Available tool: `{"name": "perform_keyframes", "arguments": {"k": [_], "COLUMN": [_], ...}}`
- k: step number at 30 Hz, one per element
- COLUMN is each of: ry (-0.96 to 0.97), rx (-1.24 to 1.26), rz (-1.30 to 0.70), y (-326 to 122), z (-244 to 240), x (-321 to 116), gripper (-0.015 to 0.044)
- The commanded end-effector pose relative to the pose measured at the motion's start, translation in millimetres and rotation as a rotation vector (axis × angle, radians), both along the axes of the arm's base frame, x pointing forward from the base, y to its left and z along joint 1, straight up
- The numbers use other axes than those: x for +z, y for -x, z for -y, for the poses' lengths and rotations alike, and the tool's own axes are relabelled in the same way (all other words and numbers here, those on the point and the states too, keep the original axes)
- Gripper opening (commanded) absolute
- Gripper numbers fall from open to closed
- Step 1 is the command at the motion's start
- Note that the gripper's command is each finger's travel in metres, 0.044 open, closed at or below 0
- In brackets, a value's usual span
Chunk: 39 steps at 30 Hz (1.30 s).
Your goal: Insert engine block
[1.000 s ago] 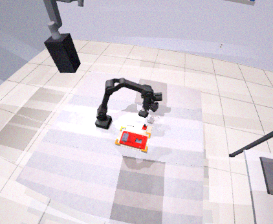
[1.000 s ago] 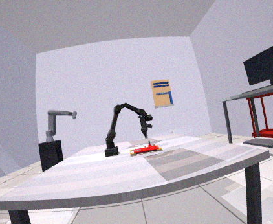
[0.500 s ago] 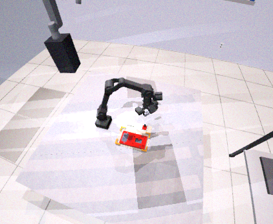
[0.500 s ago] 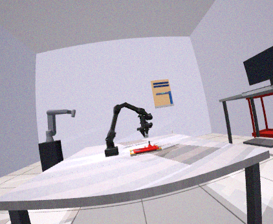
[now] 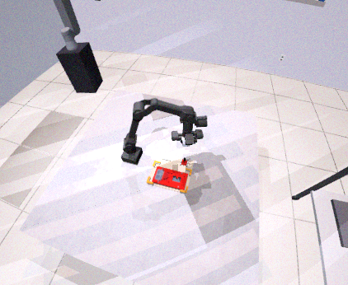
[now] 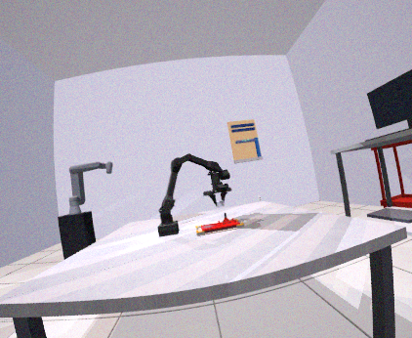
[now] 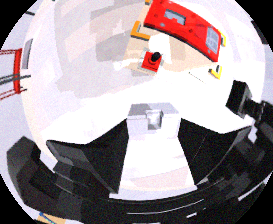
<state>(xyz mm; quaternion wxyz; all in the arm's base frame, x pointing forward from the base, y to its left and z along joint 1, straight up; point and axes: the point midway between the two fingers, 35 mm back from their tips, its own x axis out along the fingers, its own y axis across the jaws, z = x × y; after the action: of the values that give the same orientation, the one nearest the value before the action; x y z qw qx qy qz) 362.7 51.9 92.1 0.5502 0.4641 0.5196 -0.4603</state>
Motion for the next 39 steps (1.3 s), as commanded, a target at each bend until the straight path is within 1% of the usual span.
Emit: {"name": "perform_keyframes", "arguments": {"k": [1,36,39], "ry": [-0.013,-0.066,-0.068], "rx": [-0.146,-1.36,-1.412], "rz": [0.008,0.006,0.005], "y": [-1,4,5], "z": [0,3,3], "x": [6,30,31], "gripper": [0.0,0.0,0.0]}}
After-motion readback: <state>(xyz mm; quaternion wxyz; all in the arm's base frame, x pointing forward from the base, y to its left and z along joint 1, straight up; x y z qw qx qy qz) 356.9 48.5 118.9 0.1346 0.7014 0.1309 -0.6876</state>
